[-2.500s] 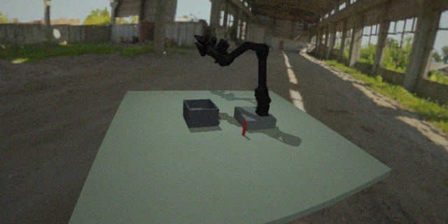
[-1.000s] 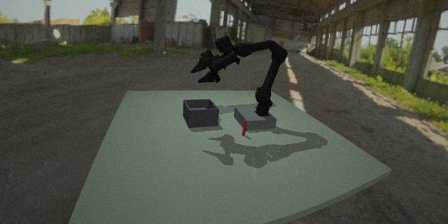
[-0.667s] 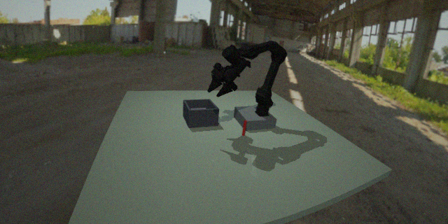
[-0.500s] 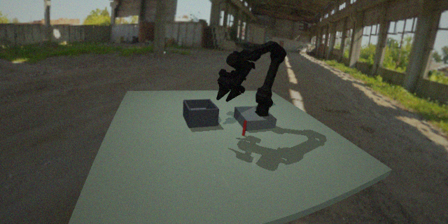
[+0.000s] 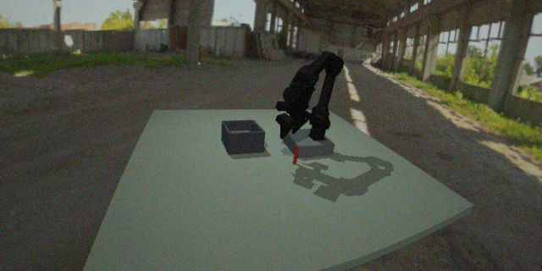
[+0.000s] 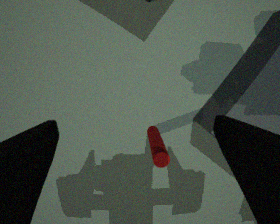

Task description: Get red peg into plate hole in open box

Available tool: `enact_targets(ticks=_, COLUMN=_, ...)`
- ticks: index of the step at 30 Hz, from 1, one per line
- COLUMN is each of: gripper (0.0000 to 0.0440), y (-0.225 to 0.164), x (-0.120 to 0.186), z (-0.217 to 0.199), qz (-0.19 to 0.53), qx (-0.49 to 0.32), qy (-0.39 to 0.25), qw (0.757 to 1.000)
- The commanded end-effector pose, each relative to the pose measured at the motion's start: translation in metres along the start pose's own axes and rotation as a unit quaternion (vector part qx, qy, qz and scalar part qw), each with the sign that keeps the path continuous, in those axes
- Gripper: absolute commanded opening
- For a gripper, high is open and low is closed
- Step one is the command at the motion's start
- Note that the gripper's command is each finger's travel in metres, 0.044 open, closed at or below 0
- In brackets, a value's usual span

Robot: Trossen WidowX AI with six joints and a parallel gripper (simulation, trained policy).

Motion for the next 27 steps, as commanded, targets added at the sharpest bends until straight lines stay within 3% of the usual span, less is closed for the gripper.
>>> enact_targets(ticks=1, gripper=0.044, y=-0.009, x=-0.014, z=-0.004, qz=0.012, qx=0.0, qy=-0.018, qw=1.0)
enact_targets(ticks=18, gripper=0.0434, y=-0.037, x=-0.08, z=-0.008, qz=0.028, qx=-0.014, qy=-0.002, qw=1.0)
enact_targets(ticks=21, gripper=0.0383, y=-0.041, x=-0.086, z=-0.01, qz=0.034, qx=-0.019, qy=-0.004, qw=0.999)
enact_targets(ticks=27, gripper=0.023, y=-0.045, x=-0.087, z=-0.012, qz=0.054, qx=-0.022, qy=-0.009, qw=0.998)
Point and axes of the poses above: the point midway between the two fingers, 35 mm back from their tips, its own x axis back along the fingers, its own z axis across the jaws, y = z × x, the point moved 3 cm from there along x, back along the fingers, and after that the axes turned 10 degrees about x, right-handed, at the moved point
